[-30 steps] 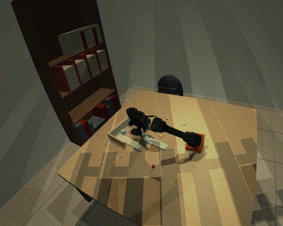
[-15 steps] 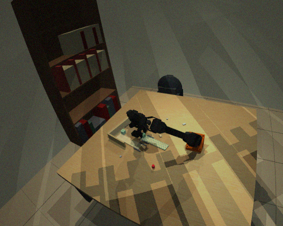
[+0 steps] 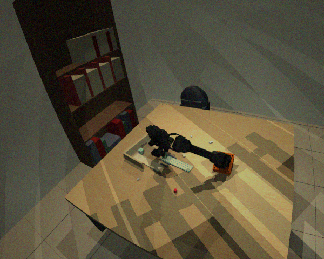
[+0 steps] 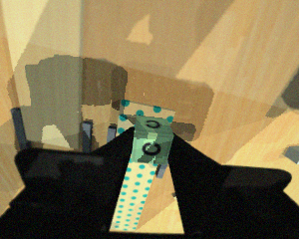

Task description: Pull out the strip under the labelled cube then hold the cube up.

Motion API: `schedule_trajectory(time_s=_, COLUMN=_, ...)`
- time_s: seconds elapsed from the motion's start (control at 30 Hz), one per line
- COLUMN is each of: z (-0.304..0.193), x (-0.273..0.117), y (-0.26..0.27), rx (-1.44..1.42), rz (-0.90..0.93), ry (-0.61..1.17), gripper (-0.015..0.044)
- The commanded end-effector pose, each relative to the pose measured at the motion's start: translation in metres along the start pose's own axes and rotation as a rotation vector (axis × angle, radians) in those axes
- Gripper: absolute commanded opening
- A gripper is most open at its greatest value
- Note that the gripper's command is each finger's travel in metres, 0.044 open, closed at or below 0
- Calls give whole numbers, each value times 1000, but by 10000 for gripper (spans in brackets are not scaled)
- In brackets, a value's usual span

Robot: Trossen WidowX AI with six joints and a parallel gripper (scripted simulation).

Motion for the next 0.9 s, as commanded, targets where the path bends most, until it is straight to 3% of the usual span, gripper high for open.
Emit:
schedule_trajectory(time_s=0.0, z=-12, x=-12, y=-6, rx=1, rz=-4, ry=-3, gripper=0)
schedule_trajectory(time_s=0.3, z=-47, x=-36, y=-20, rx=15, rz=1, ry=1, gripper=0)
schedule_trajectory(time_s=0.87, z=-93, x=-37, y=-38, rx=18, rz=0, ry=2, gripper=0)
Point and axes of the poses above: the point midway between the two fingers, 35 mm back from their tips, its own x axis out along the fingers, its own y axis across the jaws, z = x × y, the point moved 7 cm from there along -x, back along the fingers, and after that the axes turned 11 degrees about x, right-handed, at the moved point
